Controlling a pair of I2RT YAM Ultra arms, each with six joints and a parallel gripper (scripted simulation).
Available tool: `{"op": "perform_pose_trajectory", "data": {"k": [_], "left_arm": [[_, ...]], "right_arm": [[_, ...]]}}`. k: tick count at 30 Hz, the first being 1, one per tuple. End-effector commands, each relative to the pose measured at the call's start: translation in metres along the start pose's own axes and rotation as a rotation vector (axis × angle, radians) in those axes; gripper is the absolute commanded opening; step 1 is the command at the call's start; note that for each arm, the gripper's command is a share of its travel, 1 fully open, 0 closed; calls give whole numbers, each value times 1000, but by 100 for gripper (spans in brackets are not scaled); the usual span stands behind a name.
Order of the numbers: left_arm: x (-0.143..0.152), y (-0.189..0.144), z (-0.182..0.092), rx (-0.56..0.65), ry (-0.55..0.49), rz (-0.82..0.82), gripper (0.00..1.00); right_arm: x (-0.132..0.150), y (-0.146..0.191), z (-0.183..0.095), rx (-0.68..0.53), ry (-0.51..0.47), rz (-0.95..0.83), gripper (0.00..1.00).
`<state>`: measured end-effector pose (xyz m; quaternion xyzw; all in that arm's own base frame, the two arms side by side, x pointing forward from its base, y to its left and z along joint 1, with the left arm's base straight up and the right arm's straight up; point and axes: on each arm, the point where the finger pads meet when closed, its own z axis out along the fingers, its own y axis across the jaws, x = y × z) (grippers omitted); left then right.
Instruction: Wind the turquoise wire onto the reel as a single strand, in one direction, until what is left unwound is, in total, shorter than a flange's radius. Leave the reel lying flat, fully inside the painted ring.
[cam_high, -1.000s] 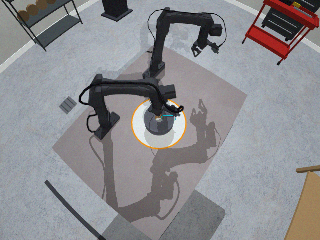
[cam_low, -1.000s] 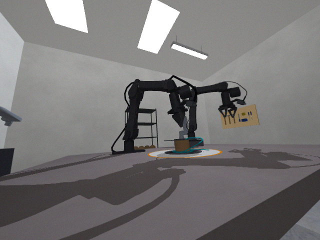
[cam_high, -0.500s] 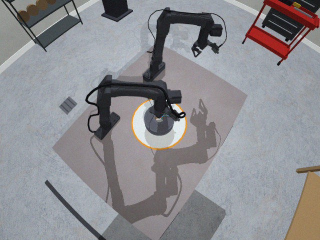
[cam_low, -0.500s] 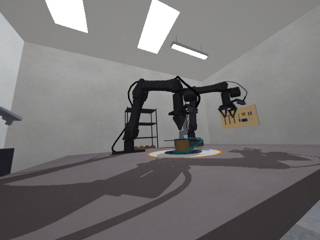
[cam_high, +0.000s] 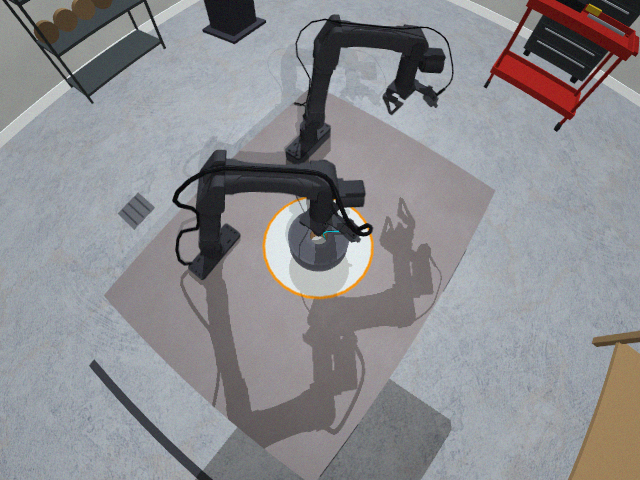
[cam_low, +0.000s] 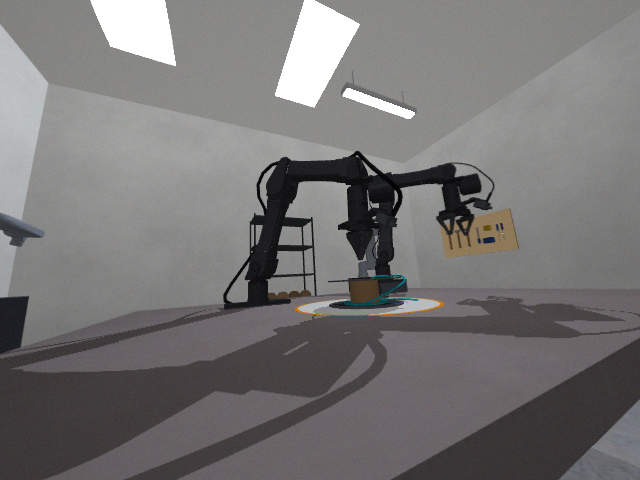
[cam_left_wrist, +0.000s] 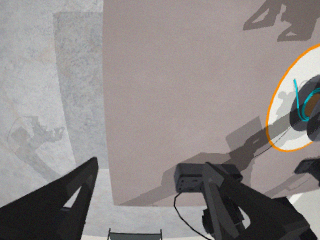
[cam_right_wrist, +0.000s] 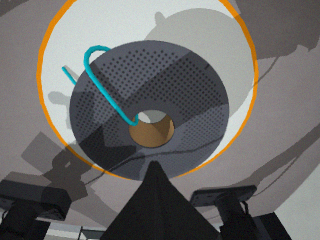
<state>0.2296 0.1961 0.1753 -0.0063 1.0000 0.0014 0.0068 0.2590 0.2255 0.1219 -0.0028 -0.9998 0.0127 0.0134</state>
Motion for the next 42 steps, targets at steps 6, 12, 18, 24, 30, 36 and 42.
{"op": "perform_pose_trajectory", "data": {"k": [6, 12, 18, 24, 30, 36, 42], "left_arm": [[-6, 1, -18, -43, -43, 5, 100], [-6, 1, -18, -43, -43, 5, 100], [-6, 1, -18, -43, -43, 5, 100], [-6, 1, -18, -43, -43, 5, 100], [-6, 1, -18, -43, -43, 5, 100], [-6, 1, -18, -43, -43, 5, 100], [-6, 1, -18, -43, -43, 5, 100]], "right_arm": [[-10, 3, -13, -26, -26, 15, 0], [-10, 3, -13, -26, -26, 39, 0], [-10, 3, -13, -27, -25, 140, 0], [-10, 3, -13, -30, -22, 372, 0], [-10, 3, -13, -32, -19, 574, 0], [-10, 3, -13, -36, -14, 887, 0], [-10, 3, -13, -38, -9, 1137, 0]]}}
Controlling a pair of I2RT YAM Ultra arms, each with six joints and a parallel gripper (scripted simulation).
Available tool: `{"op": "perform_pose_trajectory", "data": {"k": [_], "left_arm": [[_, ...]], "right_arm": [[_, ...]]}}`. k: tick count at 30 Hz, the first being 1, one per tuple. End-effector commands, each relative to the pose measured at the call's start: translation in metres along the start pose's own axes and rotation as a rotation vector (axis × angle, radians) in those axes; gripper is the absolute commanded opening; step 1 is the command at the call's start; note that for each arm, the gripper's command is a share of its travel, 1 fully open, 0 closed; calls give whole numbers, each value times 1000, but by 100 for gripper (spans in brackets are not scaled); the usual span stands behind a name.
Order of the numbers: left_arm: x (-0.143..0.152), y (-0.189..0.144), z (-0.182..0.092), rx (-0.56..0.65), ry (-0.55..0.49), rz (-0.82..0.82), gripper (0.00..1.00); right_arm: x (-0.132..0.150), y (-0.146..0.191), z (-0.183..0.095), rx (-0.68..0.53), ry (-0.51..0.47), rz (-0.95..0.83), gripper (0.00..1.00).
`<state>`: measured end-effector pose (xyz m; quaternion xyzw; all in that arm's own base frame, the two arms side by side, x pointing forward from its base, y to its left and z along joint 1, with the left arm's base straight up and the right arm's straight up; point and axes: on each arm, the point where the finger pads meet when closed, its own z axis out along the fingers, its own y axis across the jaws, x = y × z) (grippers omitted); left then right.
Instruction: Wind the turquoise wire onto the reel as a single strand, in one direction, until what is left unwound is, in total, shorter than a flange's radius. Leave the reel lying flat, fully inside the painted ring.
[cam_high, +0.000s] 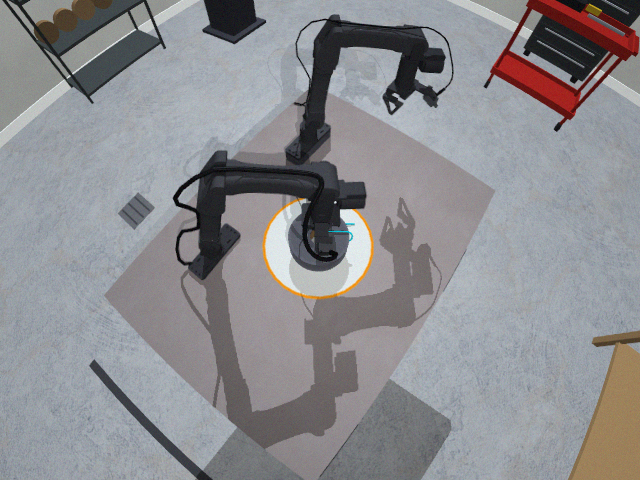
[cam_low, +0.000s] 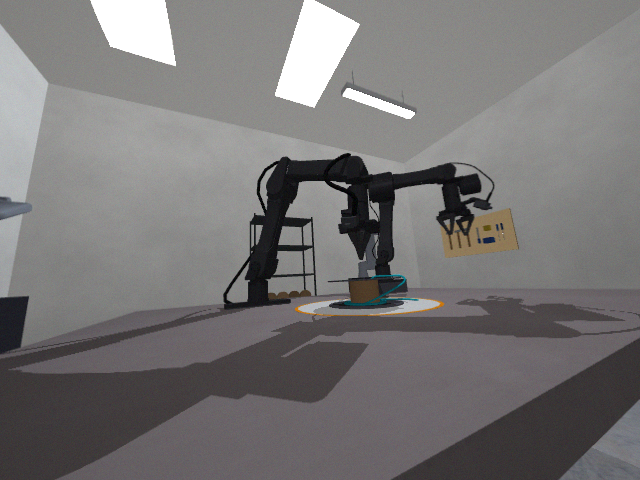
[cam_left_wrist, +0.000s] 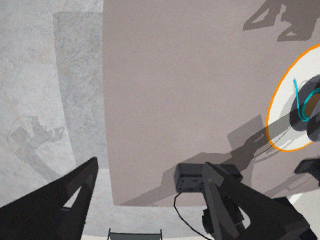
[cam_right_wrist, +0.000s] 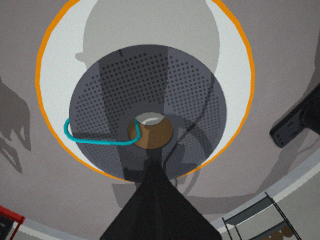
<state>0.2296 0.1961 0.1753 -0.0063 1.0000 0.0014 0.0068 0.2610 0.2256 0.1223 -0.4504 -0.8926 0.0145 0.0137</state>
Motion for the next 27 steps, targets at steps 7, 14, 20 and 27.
{"op": "perform_pose_trajectory", "data": {"k": [7, 14, 20, 27], "left_arm": [[-6, 1, -18, -43, -43, 5, 100], [-6, 1, -18, -43, -43, 5, 100], [-6, 1, -18, -43, -43, 5, 100], [-6, 1, -18, -43, -43, 5, 100]], "right_arm": [[-2, 8, -12, -40, -5, 326, 0], [-2, 8, -12, -40, -4, 364, 0], [-2, 8, -10, -40, -4, 364, 0], [-2, 8, -1, -40, -4, 364, 0]]}}
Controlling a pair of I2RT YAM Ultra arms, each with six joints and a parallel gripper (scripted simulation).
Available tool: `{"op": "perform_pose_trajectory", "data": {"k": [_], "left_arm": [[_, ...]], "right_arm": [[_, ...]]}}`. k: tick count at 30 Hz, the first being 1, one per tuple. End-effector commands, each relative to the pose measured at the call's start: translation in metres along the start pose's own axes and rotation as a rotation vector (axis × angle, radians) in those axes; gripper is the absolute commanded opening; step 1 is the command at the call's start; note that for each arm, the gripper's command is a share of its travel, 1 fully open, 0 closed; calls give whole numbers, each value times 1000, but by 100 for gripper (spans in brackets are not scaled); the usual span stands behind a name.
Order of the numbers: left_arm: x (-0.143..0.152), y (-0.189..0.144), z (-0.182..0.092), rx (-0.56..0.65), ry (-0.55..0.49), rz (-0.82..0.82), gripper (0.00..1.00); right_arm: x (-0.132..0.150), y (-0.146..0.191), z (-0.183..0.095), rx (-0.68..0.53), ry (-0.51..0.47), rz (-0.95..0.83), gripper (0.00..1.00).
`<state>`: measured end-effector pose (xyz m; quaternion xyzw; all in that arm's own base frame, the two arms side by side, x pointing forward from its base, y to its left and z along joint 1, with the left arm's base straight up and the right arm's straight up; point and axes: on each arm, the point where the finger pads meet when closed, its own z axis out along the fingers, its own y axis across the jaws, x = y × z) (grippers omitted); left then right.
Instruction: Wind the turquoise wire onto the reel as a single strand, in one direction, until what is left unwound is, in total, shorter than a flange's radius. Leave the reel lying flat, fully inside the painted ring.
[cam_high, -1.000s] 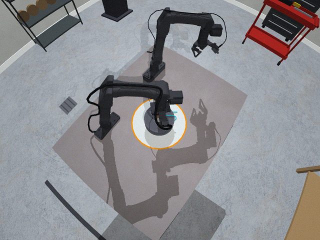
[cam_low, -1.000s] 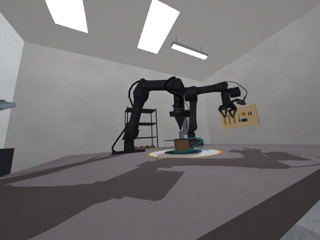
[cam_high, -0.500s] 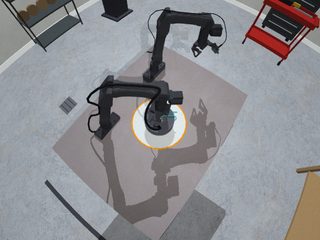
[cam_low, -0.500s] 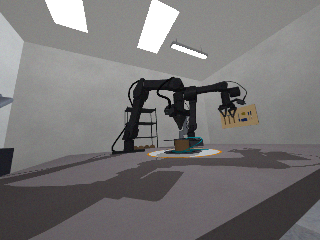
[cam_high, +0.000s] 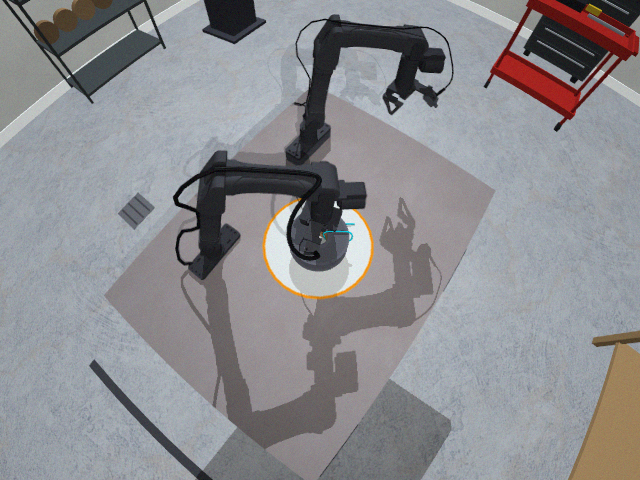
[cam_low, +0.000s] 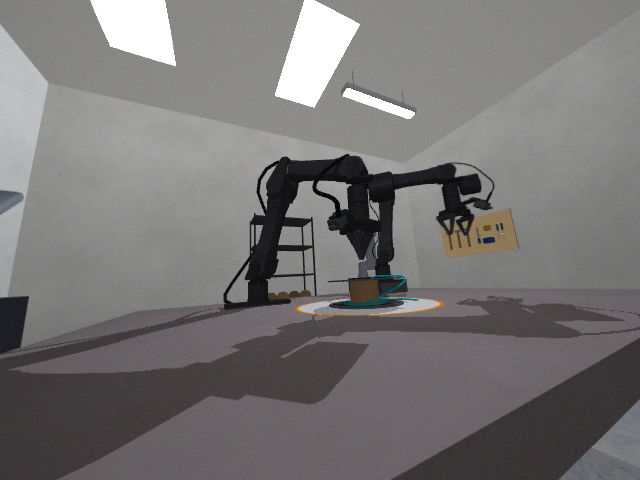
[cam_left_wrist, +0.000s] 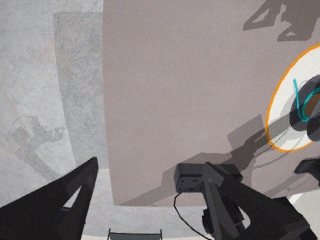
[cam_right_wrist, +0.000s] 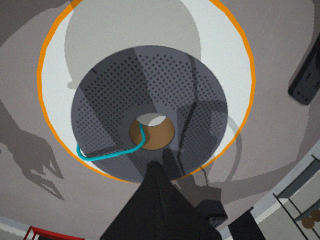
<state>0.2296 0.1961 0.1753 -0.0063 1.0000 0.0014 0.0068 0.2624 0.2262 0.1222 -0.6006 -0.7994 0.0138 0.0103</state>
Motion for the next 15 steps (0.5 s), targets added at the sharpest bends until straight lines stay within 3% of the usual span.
{"op": "perform_pose_trajectory", "data": {"k": [1, 15], "left_arm": [[-6, 1, -18, -43, -43, 5, 100], [-6, 1, -18, -43, -43, 5, 100]], "right_arm": [[0, 7, 2, -34, 0, 10, 0], [2, 10, 43, -34, 0, 10, 0]]}}
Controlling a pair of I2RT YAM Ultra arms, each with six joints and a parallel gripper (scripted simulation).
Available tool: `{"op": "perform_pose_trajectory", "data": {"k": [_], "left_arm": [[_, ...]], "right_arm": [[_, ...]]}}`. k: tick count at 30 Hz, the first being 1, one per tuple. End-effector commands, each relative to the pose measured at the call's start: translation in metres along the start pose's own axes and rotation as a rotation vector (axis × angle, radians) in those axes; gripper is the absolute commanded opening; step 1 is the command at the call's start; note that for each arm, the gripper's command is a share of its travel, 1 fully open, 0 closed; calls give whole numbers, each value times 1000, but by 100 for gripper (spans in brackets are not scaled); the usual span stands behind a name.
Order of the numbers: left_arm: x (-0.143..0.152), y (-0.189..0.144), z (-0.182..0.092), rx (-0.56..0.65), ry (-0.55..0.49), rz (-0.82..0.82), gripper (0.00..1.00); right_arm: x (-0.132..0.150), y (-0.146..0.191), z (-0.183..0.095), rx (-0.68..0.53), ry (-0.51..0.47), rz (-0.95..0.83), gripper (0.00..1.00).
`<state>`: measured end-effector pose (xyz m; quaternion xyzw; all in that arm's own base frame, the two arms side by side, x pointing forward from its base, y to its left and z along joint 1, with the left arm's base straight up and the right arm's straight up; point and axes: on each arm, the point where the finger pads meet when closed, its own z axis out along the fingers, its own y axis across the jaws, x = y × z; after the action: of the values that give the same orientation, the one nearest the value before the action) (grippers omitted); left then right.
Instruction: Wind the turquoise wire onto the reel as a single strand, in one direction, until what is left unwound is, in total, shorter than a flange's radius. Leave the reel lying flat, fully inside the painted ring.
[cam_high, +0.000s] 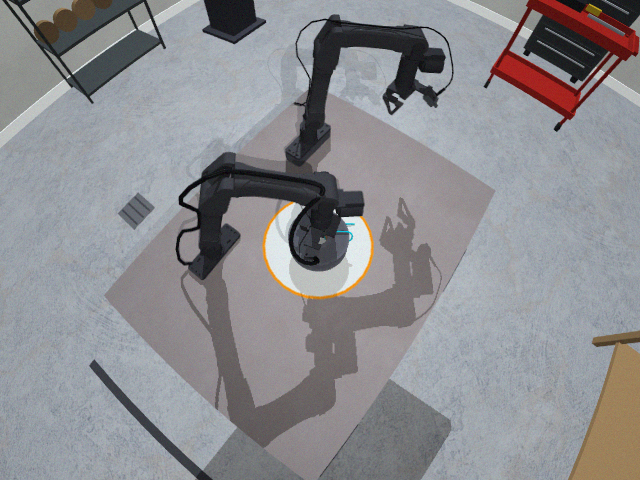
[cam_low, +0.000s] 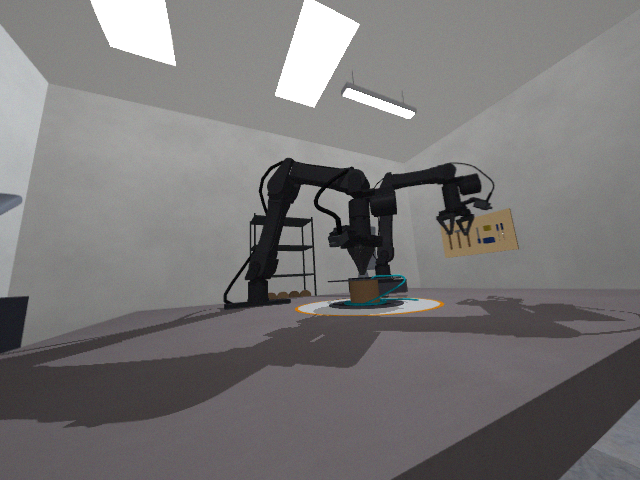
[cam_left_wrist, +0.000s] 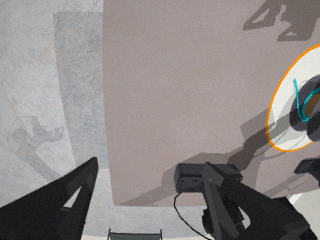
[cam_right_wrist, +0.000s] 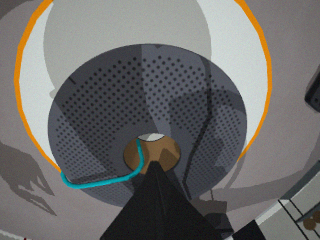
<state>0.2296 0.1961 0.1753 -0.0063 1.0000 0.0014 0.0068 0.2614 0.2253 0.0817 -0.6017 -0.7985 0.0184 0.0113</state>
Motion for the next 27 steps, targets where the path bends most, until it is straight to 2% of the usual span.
{"op": "perform_pose_trajectory", "data": {"k": [1, 11, 27], "left_arm": [[-6, 1, -18, -43, -43, 5, 100], [-6, 1, -18, -43, -43, 5, 100], [-6, 1, -18, -43, -43, 5, 100]], "right_arm": [[2, 10, 6, -43, 4, 7, 0], [3, 12, 30, -43, 4, 7, 0], [2, 6, 24, -43, 4, 7, 0]]}}
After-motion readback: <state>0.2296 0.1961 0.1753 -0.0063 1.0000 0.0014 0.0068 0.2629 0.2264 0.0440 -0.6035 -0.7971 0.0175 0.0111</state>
